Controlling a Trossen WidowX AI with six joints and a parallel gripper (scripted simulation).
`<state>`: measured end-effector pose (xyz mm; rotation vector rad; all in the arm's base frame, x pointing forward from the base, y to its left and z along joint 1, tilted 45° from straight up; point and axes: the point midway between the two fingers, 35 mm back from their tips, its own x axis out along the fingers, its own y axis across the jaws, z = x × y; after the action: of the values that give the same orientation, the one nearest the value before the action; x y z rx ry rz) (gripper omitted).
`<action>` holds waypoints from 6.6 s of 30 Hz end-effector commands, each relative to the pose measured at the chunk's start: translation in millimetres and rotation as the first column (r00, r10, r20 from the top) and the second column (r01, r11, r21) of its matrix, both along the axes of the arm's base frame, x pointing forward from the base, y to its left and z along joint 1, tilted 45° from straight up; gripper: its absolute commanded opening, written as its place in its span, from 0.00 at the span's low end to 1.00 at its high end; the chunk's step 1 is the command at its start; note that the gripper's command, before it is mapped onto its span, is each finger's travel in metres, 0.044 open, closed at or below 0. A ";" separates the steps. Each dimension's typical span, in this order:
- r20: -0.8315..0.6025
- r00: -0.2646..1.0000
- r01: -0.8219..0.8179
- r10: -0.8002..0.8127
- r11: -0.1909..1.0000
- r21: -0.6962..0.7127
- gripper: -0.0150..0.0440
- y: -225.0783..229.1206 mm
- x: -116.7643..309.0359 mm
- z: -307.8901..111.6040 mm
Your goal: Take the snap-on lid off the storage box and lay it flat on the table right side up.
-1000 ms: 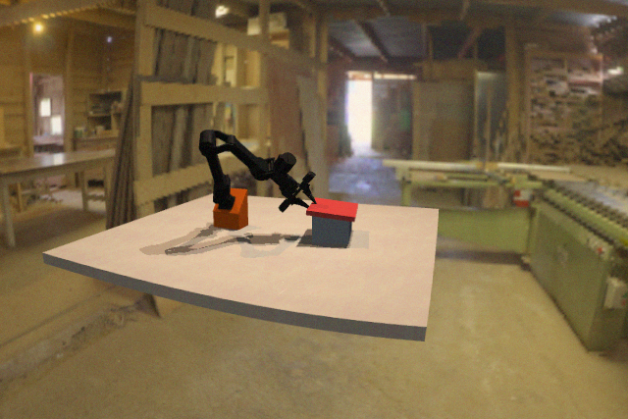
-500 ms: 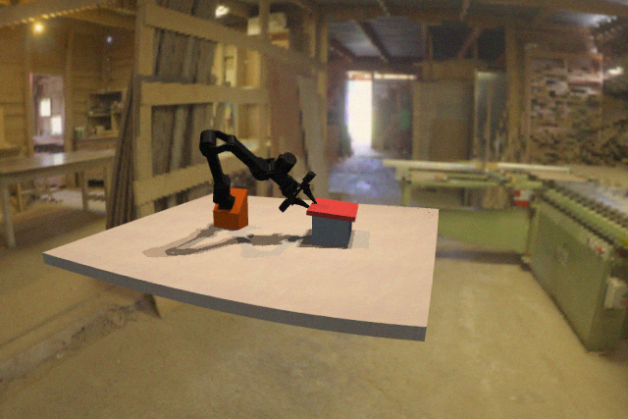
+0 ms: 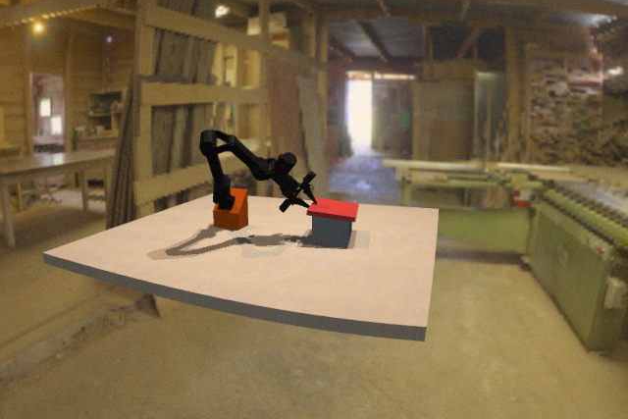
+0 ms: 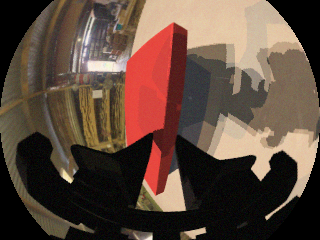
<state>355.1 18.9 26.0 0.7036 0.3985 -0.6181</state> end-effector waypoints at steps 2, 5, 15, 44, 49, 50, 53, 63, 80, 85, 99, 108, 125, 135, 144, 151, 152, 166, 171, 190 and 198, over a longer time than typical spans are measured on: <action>0.000 1.000 -0.002 0.002 1.000 0.000 0.25 -0.1 1.0 0.0; 0.000 1.000 -0.002 0.002 1.000 0.000 0.25 0.0 1.1 0.0; 0.000 1.000 -0.002 0.002 1.000 0.000 0.25 0.0 1.9 0.0; 0.000 1.000 -0.002 0.002 1.000 0.000 0.25 0.2 4.3 -0.3; -0.001 1.000 0.000 0.000 1.000 0.000 0.25 0.9 3.7 0.0; -0.002 1.000 0.000 0.000 1.000 0.000 0.25 1.7 3.7 0.9; -0.002 1.000 -0.001 0.001 1.000 0.000 0.25 4.5 3.8 3.6; -0.002 1.000 -0.001 0.001 1.000 0.000 0.25 14.0 5.8 12.7; -0.002 1.000 -0.001 0.001 1.000 0.001 0.25 30.5 13.3 27.7; -0.002 1.000 -0.001 0.001 1.000 0.001 0.25 35.4 16.3 32.0; -0.002 1.000 -0.001 0.001 1.000 0.002 0.25 49.3 27.3 43.9; -0.001 1.000 -0.001 0.001 1.000 0.002 0.25 58.3 35.1 51.4; -0.001 1.000 -0.001 0.001 1.000 0.003 0.25 74.8 44.3 66.2; -0.001 1.000 -0.001 0.001 1.000 0.003 0.25 84.0 44.5 75.3; -0.002 1.000 -0.001 0.001 1.000 0.004 0.25 92.3 44.6 83.5; -0.002 1.000 -0.001 0.001 1.000 0.004 0.25 96.7 44.2 87.0; -0.002 1.000 -0.001 0.001 1.000 0.004 0.25 96.3 43.4 84.4; -0.002 1.000 -0.001 0.001 1.000 0.005 0.25 114.4 35.9 61.5; -0.002 1.000 -0.001 0.001 1.000 0.006 0.25 121.3 33.7 54.7; -0.002 1.000 -0.001 0.001 1.000 0.007 0.25 148.0 25.2 28.8; -0.002 1.000 -0.001 0.001 1.000 0.008 0.25 159.2 21.6 17.9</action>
<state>376.6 172.0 44.4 0.6970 0.4097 -0.6215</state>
